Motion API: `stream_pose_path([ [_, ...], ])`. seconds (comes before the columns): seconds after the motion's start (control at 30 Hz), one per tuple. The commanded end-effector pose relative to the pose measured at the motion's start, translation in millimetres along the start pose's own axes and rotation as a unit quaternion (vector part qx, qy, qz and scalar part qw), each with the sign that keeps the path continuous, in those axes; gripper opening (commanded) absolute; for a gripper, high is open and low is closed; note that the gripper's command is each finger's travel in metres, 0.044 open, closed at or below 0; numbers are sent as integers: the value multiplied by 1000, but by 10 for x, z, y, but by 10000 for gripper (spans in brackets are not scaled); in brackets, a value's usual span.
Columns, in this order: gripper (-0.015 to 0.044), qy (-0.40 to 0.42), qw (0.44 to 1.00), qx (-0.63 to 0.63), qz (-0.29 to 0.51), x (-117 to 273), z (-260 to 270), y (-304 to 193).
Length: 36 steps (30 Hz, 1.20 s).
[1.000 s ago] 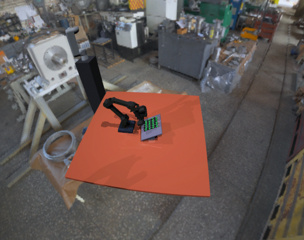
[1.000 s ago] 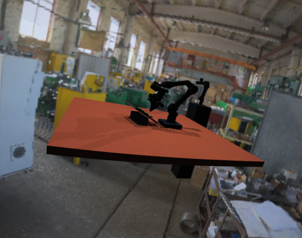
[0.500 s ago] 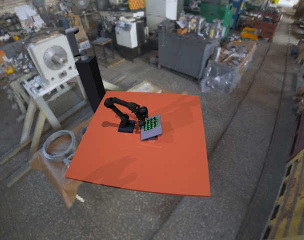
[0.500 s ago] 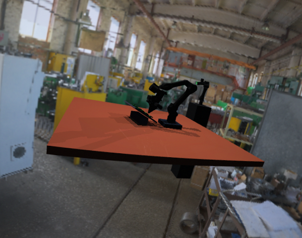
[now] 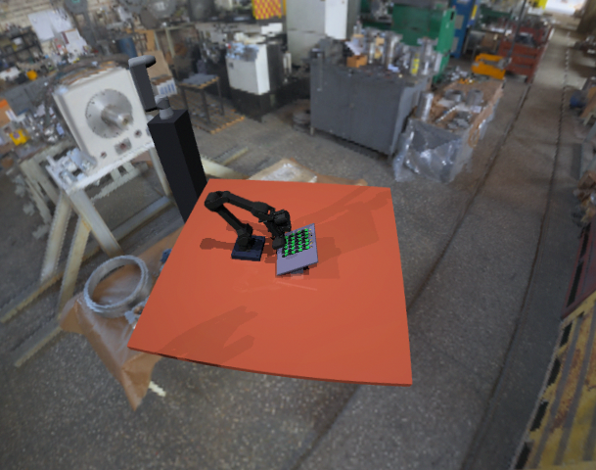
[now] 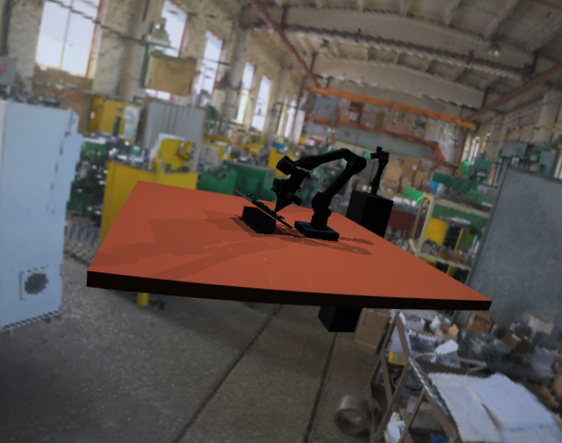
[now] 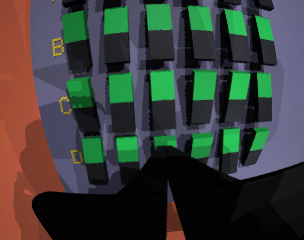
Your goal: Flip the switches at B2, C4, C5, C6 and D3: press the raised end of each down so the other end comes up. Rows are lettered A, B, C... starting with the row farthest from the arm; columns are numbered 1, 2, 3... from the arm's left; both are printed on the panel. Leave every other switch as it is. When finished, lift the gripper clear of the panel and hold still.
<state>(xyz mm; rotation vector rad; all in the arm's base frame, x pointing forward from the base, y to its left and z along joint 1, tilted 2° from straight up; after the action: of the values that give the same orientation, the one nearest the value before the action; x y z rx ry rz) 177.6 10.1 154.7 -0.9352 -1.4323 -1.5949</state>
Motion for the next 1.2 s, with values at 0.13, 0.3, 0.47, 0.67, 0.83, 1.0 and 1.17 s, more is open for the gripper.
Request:
stream_pose_path([
  [0.13, 0, -2, 1000, -2, -1, -1, -2, 3],
  [0.3, 0, -2, 1000, -2, -1, -7, -2, 4],
  [0.47, 0, -2, 1000, -2, -1, -13, -2, 4],
  [0.67, 0, -2, 1000, -2, -1, -21, -2, 4],
  [0.83, 0, -2, 1000, -2, -1, -28, -2, 4],
  [1.0, 0, -2, 1000, -2, -1, -35, -2, 4],
  [1.17, 0, -2, 1000, -2, -1, -41, -2, 4],
])
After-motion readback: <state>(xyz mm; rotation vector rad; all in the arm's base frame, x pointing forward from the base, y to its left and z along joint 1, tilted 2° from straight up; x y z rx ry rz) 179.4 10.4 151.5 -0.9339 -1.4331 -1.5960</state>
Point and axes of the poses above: the point midway between the two fingers, 35 mm back from their tips, its own x axis back along the fingers, its own z axis across the jaws, y = z × x, the point moved 8 cm from there along x, back along the fingers, and after that the axes turned 13 degrees about -x, right-handed, at the moved point
